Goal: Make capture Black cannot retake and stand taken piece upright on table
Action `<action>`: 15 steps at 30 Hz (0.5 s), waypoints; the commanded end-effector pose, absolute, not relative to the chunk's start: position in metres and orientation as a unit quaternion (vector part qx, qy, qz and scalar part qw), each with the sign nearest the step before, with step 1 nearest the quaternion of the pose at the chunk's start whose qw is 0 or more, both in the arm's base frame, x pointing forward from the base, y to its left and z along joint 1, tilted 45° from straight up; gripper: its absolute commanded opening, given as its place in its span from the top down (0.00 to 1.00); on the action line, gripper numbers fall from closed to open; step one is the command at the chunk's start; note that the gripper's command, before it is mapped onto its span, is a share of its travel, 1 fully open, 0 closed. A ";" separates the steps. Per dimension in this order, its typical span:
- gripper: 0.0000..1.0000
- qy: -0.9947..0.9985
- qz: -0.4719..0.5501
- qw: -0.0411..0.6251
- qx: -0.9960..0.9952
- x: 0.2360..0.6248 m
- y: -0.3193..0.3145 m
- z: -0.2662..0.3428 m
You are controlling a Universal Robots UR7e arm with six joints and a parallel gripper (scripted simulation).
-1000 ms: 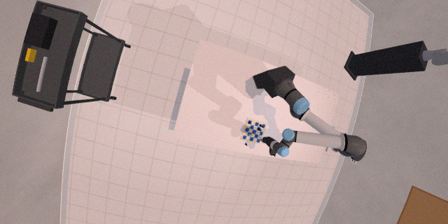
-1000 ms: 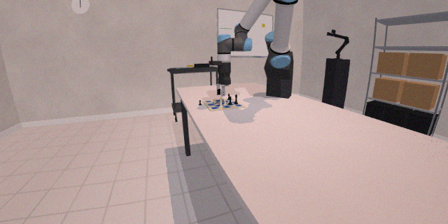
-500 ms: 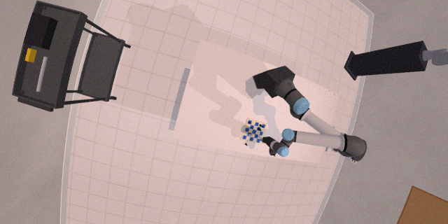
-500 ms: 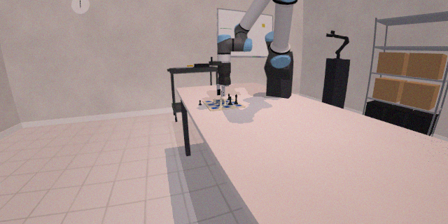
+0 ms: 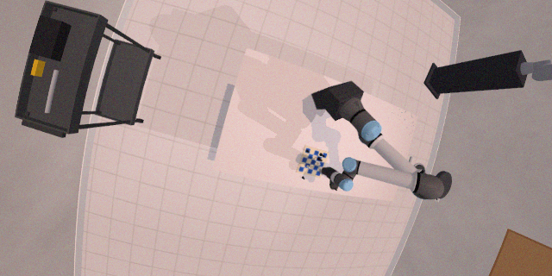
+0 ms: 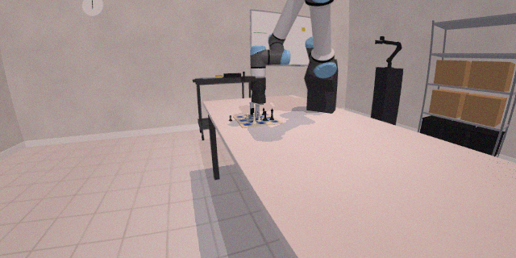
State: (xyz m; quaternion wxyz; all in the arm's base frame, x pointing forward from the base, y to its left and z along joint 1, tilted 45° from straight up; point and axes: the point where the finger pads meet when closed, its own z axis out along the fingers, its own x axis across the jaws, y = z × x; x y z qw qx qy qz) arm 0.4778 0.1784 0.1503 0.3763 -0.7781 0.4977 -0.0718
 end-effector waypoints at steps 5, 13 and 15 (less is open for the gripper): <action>0.21 0.498 -0.074 0.377 -0.777 0.485 0.185 0.142; 0.21 0.498 -0.074 0.377 -0.777 0.486 0.186 0.141; 0.21 0.498 -0.074 0.377 -0.777 0.486 0.186 0.141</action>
